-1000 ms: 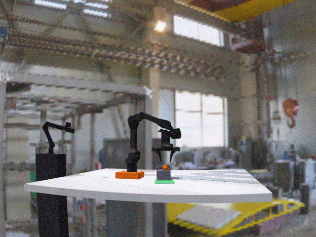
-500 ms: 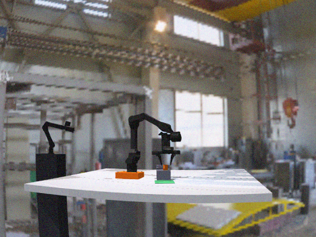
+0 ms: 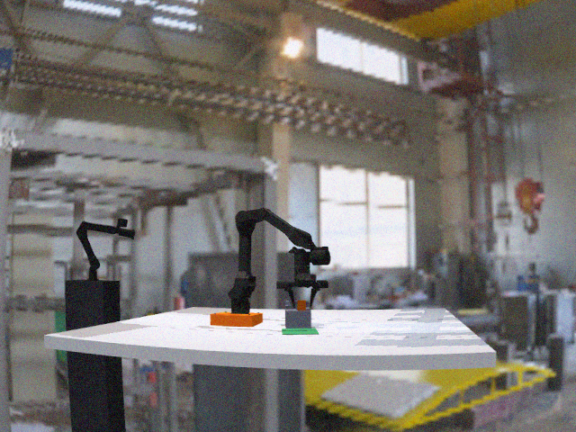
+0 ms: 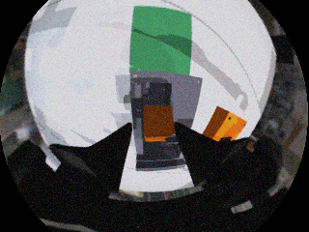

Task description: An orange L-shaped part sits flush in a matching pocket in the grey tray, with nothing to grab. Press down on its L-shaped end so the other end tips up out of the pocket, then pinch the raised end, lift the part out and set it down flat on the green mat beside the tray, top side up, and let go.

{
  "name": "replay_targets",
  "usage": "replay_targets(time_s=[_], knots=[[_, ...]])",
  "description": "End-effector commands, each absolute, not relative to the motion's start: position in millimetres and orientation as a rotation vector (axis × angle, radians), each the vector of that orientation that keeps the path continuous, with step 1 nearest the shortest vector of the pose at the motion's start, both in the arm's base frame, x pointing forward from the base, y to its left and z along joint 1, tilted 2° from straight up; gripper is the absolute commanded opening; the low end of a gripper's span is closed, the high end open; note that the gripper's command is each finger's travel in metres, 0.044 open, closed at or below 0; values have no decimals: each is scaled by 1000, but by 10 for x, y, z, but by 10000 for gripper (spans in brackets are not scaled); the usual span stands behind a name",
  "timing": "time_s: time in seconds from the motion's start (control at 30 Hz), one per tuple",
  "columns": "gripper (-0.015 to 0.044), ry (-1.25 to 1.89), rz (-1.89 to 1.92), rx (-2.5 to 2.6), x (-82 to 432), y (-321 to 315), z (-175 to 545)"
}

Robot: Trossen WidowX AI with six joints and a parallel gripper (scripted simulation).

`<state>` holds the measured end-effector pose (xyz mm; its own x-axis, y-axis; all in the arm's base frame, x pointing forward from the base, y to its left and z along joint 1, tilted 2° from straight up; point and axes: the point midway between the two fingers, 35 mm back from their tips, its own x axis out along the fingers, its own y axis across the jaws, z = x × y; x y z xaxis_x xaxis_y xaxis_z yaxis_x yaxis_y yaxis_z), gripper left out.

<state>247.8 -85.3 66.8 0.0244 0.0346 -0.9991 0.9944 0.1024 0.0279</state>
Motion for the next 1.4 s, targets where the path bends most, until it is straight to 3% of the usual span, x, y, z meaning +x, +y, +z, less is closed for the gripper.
replay_targets(time_s=[0.0,0.1,0.47,0.6,1.37], knots=[[254,1261,-1098,1169,2478,-853,668],[175,1261,-1098,1169,2478,-853,668],[102,1261,-1098,1169,2478,-853,668],[0,1261,-1098,1169,2478,-853,668],[0,1262,-1104,1169,2464,-863,934]])
